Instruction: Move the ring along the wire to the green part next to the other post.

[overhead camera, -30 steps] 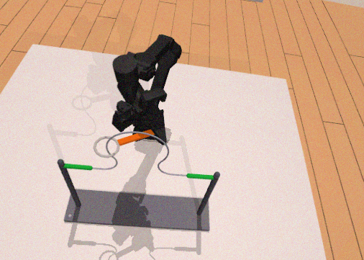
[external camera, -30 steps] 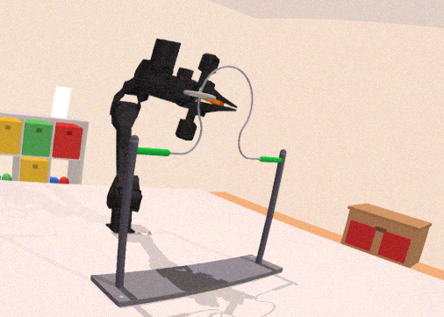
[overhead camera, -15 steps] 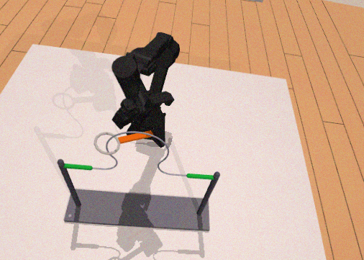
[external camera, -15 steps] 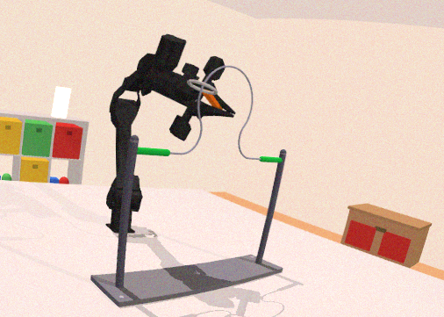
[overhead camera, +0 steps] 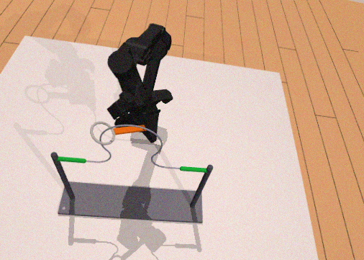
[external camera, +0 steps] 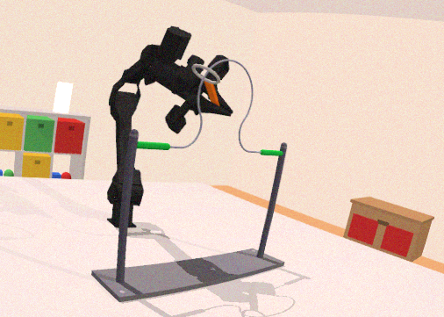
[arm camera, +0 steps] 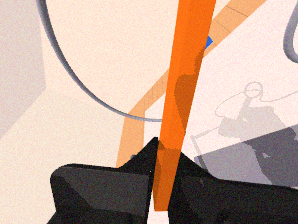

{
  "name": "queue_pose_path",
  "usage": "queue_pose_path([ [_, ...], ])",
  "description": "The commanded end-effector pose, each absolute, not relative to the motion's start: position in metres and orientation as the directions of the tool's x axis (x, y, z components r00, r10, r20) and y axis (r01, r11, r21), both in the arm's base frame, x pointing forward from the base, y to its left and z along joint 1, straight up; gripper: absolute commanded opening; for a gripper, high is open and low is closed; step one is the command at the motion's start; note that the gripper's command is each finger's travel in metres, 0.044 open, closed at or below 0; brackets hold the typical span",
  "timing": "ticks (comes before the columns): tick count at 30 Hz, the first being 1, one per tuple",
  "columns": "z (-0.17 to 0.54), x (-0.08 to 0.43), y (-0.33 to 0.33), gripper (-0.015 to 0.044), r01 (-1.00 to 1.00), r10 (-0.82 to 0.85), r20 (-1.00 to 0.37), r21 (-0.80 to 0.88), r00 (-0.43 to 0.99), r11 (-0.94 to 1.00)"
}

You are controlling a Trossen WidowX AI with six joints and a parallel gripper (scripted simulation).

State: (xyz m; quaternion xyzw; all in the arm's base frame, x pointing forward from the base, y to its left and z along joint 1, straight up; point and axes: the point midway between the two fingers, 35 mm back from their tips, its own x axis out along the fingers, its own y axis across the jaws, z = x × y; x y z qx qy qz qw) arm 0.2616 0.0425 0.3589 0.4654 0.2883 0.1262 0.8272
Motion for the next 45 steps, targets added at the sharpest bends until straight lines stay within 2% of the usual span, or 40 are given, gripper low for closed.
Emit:
queue_pose_path([
  [1, 0.357, 0.262, 0.041, -0.015, 0.058, 0.456, -0.383, 0.812, 0.804, 0.581],
  [22, 0.347, 0.262, 0.033, -0.015, 0.054, 0.312, -0.49, 0.599, 0.814, 0.799],
  [45, 0.34, 0.263, 0.021, -0.015, 0.051, 0.138, -0.546, 0.317, 0.826, 0.947],
])
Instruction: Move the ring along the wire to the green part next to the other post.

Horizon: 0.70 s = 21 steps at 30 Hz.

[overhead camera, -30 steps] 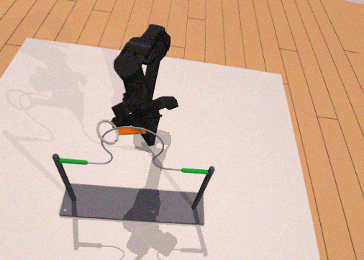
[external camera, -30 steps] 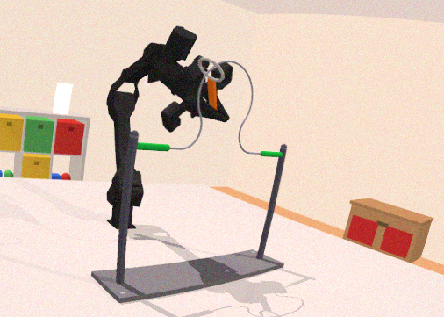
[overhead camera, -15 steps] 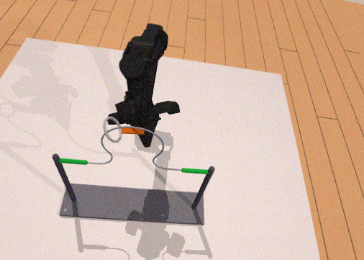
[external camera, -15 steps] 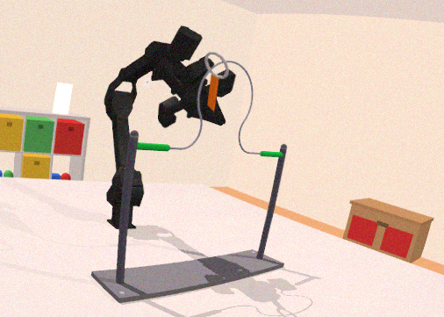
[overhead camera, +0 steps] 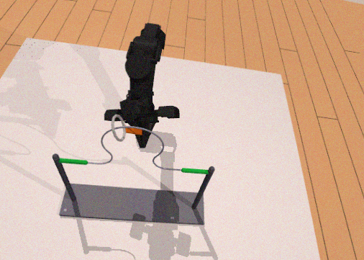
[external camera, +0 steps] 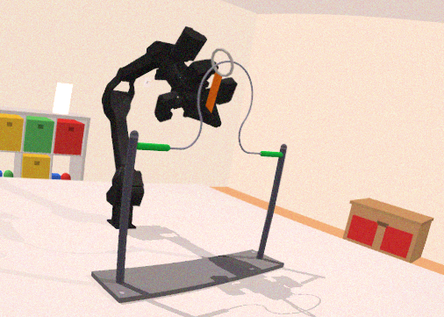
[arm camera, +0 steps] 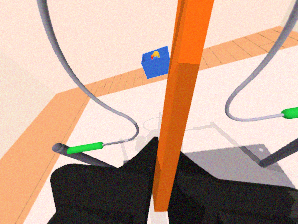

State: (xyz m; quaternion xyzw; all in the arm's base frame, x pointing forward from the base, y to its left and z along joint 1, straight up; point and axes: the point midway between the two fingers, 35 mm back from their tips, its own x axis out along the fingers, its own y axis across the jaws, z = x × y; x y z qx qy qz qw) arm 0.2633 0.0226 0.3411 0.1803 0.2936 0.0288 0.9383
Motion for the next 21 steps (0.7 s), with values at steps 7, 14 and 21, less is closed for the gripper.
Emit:
queue_pose_path([
  [7, 0.339, 0.263, 0.017, -0.015, 0.051, 0.083, -0.551, 0.223, 0.83, 0.973],
  [14, 0.338, 0.264, 0.013, -0.015, 0.052, 0.027, -0.551, 0.127, 0.834, 0.991],
  [21, 0.337, 0.264, 0.009, -0.015, 0.053, -0.028, -0.545, 0.03, 0.838, 0.998],
])
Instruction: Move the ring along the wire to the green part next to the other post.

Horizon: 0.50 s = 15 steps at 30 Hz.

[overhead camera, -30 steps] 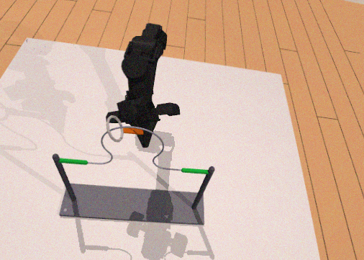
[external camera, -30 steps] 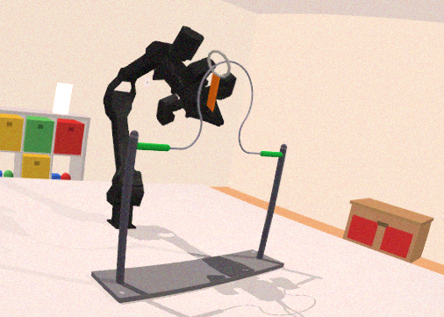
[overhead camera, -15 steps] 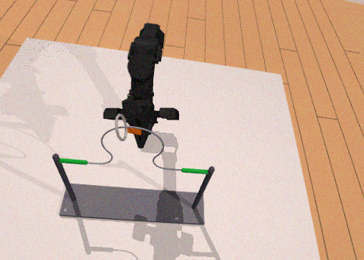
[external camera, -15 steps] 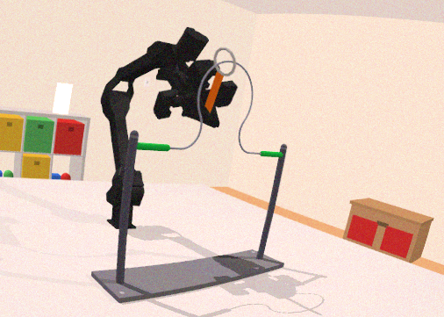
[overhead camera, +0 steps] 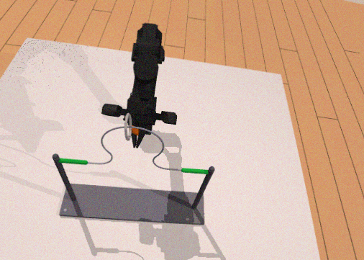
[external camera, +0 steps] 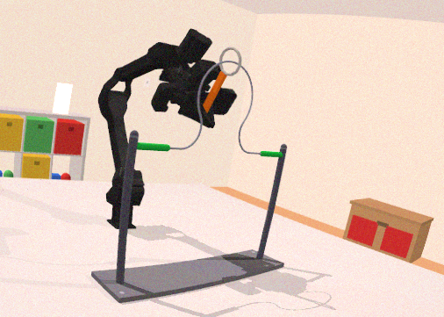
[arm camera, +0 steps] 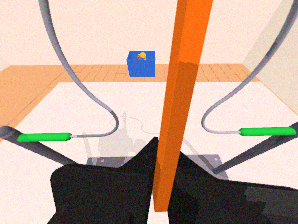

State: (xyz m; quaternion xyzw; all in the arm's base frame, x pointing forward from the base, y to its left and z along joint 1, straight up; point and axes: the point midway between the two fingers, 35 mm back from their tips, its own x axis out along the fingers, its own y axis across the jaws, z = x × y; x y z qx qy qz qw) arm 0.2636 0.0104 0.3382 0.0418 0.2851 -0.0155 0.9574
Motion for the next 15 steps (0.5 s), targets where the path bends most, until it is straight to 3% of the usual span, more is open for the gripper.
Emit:
queue_pose_path([
  [1, 0.3372, 0.2638, 0.0083, -0.015, 0.053, -0.036, -0.544, 0.016, 0.838, 0.998],
  [15, 0.3373, 0.2643, -0.0002, -0.015, 0.057, -0.142, -0.515, -0.177, 0.845, 0.982],
])
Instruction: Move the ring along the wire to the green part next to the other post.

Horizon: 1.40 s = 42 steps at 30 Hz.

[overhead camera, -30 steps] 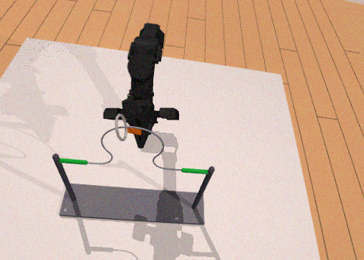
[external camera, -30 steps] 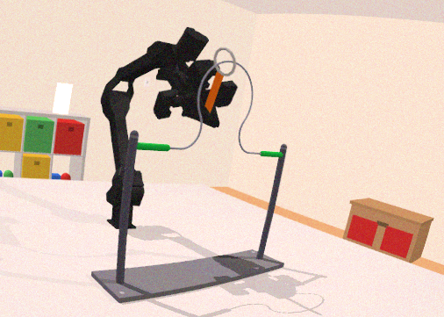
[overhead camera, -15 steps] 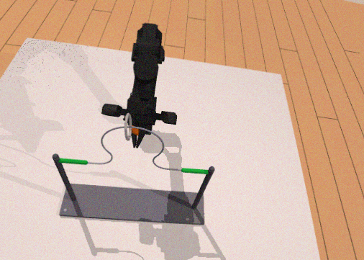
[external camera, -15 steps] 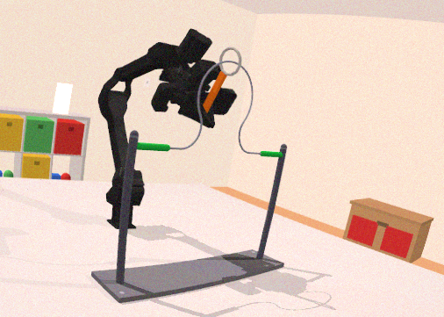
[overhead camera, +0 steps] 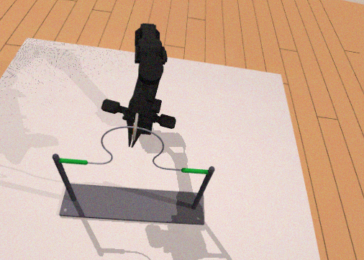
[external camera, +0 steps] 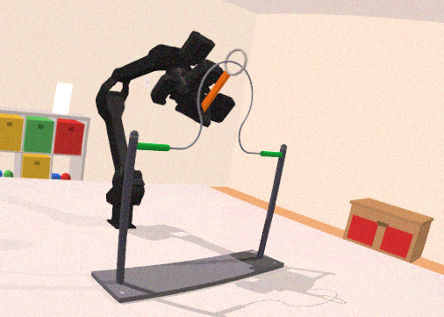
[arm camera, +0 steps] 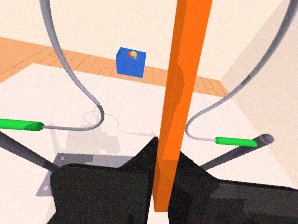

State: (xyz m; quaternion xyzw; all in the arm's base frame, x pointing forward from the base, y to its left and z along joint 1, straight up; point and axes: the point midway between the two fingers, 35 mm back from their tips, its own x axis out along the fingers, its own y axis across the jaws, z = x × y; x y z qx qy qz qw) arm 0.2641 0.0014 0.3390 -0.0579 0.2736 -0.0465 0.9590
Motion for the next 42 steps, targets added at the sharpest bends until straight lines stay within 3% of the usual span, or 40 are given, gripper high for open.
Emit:
queue_pose_path([
  [1, 0.337, 0.264, -0.001, -0.015, 0.058, -0.15, -0.513, -0.191, 0.846, 0.98],
  [42, 0.347, 0.265, -0.023, -0.015, 0.079, -0.4, -0.318, -0.692, 0.86, 0.718],
])
